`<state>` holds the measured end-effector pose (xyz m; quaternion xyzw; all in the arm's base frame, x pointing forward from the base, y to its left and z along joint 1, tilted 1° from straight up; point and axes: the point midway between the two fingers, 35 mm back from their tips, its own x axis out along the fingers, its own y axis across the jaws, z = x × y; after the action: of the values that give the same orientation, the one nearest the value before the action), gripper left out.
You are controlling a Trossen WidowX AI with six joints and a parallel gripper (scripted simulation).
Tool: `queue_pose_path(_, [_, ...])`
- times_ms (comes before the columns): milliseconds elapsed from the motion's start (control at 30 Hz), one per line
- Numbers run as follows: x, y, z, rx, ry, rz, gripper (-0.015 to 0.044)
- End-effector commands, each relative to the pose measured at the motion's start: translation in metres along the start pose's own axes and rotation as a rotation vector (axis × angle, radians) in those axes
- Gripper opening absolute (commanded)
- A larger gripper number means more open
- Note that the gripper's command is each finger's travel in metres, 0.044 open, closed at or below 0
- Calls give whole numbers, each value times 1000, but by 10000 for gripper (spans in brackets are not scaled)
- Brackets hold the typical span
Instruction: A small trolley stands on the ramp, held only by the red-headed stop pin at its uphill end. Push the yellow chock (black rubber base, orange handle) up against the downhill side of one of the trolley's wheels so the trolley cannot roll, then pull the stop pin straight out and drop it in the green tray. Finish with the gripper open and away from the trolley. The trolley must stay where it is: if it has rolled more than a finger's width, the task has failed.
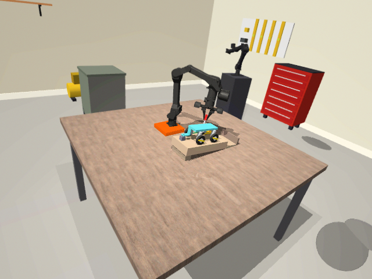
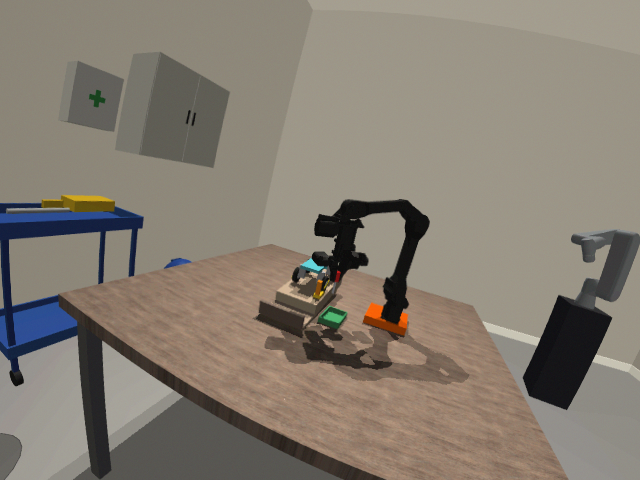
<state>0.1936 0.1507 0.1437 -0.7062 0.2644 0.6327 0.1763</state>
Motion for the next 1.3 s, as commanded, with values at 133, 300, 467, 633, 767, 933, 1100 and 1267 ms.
queue_pose_path(133, [0,1,-1,-218,-35,-30,0])
queue_pose_path(300, [0,1,-1,-372,-52,-54,0])
queue_pose_path(467, [0,2,-2,-526,-64,-82,0])
queue_pose_path(633, [0,2,-3,-680,-72,-113,0])
queue_pose_path(767, [0,2,-4,-782,-74,-135,0])
queue_pose_path(933, [0,2,-4,-788,-74,-136,0])
queue_pose_path(1100, [7,8,3,-788,-75,-136,0])
queue_pose_path(1267, [18,17,14,-788,-77,-135,0])
